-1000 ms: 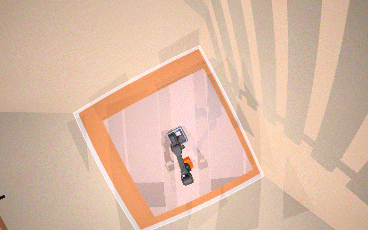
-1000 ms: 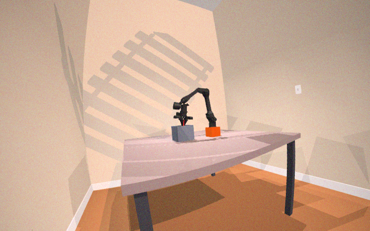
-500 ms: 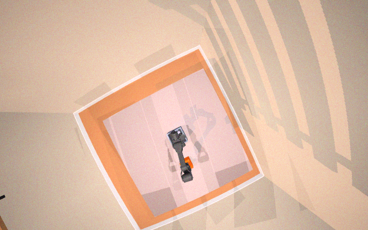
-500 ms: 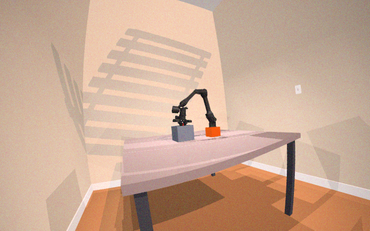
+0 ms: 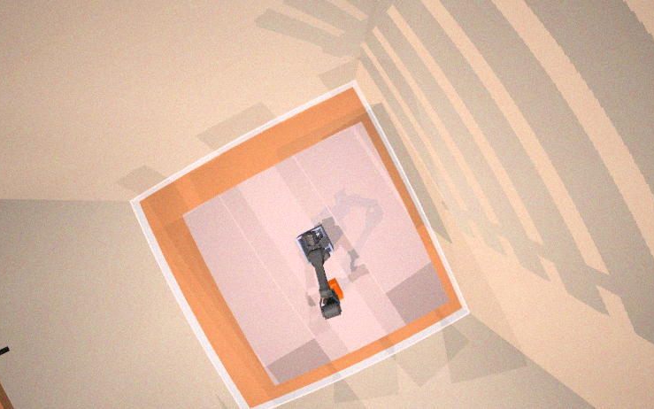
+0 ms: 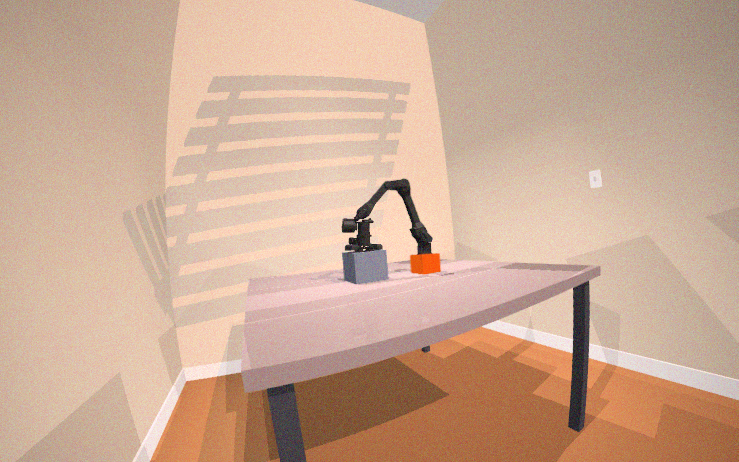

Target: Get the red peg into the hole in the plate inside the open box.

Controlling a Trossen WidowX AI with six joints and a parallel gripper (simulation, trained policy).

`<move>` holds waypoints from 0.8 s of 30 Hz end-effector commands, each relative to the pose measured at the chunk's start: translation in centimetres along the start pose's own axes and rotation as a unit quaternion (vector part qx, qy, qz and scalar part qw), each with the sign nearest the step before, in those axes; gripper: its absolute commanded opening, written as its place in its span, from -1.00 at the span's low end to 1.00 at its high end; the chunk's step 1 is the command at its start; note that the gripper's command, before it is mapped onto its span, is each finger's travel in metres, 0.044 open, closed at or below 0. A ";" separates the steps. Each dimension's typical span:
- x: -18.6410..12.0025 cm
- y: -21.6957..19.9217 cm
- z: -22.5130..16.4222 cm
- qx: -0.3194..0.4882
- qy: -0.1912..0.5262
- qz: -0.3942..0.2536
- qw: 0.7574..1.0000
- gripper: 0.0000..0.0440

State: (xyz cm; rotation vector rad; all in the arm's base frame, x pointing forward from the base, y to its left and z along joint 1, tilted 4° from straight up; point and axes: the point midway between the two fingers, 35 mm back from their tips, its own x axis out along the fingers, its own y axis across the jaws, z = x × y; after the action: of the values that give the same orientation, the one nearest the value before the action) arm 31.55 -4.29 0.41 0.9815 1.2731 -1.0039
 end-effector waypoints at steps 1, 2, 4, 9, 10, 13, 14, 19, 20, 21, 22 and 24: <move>0.1 0.2 0.0 -0.001 0.016 -0.002 1.000 -0.48; 0.0 0.4 0.1 -0.001 0.022 -0.001 1.000 -0.44; -0.3 0.8 0.2 0.001 0.035 0.004 0.999 -0.36; -0.9 1.3 0.4 0.006 0.070 0.016 0.997 -0.34; -1.0 1.4 0.4 0.007 0.076 0.017 0.997 -0.33; -1.4 1.6 0.6 0.010 0.093 0.022 0.995 -0.27; -1.5 1.7 0.7 0.010 0.097 0.024 0.995 -0.26; -2.1 1.9 1.1 0.014 0.116 0.032 0.993 -0.18; -2.2 2.0 1.2 0.015 0.120 0.034 0.992 -0.15; -2.3 2.0 1.3 0.016 0.123 0.035 0.992 -0.14; -2.5 2.1 1.3 0.017 0.126 0.037 0.991 -0.13; -2.7 2.1 1.5 0.018 0.131 0.040 0.990 -0.09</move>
State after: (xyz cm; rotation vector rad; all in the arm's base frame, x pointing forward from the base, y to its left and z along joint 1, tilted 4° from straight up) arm 33.74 -4.90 3.03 1.1945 1.4088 -0.8716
